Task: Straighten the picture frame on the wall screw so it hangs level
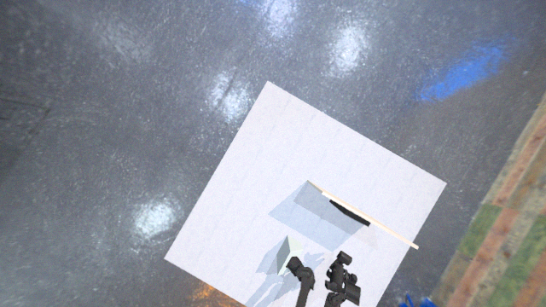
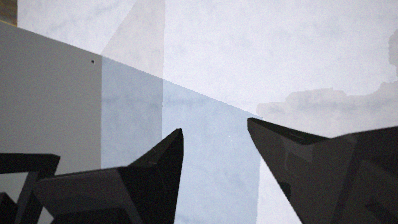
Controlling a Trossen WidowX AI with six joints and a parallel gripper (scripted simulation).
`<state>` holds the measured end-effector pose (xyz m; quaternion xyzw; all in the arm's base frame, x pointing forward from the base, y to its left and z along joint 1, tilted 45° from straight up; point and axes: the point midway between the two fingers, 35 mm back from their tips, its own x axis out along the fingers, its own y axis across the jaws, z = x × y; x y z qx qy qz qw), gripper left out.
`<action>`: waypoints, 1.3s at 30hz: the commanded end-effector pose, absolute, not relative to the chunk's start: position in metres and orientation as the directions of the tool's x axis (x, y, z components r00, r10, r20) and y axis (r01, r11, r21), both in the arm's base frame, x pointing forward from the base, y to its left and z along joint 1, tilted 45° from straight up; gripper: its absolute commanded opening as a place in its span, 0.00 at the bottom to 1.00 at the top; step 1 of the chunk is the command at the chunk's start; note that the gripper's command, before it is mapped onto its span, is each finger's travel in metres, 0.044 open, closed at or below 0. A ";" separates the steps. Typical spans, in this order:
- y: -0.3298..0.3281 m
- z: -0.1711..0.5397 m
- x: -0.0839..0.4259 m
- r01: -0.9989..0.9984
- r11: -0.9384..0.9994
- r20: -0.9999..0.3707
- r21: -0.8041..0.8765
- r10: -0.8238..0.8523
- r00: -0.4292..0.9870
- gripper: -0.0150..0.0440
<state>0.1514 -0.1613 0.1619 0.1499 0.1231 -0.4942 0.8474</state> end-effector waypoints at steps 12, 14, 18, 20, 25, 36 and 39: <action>0.025 0.203 0.235 -0.019 0.490 -0.003 0.871 0.045 0.999 0.69; 0.035 0.206 0.234 -0.057 0.456 0.016 0.888 0.093 0.996 0.69; 0.035 0.206 0.234 -0.057 0.456 0.016 0.888 0.093 0.996 0.69; 0.035 0.206 0.234 -0.057 0.456 0.016 0.888 0.093 0.996 0.69; 0.035 0.206 0.234 -0.057 0.456 0.016 0.888 0.093 0.996 0.69; 0.035 0.206 0.234 -0.057 0.456 0.016 0.888 0.093 0.996 0.69; 0.035 0.206 0.234 -0.057 0.456 0.016 0.888 0.093 0.996 0.69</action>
